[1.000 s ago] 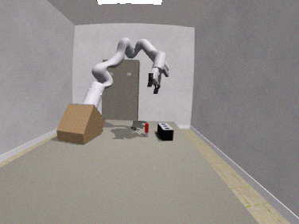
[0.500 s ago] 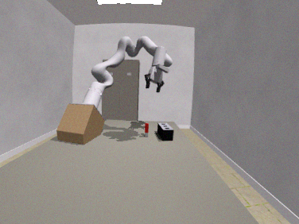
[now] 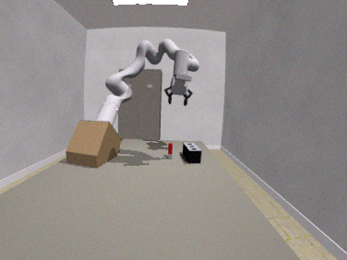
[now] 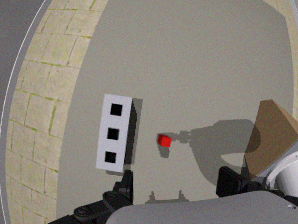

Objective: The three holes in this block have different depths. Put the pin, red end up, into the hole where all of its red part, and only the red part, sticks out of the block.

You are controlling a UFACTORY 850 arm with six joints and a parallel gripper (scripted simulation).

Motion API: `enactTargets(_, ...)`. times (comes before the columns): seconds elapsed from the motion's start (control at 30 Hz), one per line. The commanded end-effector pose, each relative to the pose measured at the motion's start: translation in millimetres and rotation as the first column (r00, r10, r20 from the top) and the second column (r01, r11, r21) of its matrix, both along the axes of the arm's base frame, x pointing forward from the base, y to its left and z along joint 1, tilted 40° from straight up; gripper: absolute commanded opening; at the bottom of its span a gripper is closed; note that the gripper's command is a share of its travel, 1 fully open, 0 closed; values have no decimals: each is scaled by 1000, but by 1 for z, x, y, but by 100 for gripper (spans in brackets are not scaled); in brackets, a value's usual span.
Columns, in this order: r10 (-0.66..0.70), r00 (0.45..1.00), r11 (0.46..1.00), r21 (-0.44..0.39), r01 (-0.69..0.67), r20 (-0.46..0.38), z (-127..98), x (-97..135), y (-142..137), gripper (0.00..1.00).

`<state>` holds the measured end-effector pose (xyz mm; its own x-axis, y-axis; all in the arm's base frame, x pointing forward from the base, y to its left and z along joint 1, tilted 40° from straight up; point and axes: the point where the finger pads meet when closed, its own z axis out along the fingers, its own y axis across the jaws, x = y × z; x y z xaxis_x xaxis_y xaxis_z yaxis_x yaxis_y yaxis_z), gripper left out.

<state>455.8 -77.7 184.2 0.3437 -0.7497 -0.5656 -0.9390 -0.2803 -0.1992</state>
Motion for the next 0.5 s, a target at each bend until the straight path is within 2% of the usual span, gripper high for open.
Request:
enactTargets(0.0, -81, 996, 996, 38, 81, -25, 0, -1, 0, 100)
enactTargets(0.47, -61, 998, 998, 29, 62, -19, 0, 0, 0, 100)
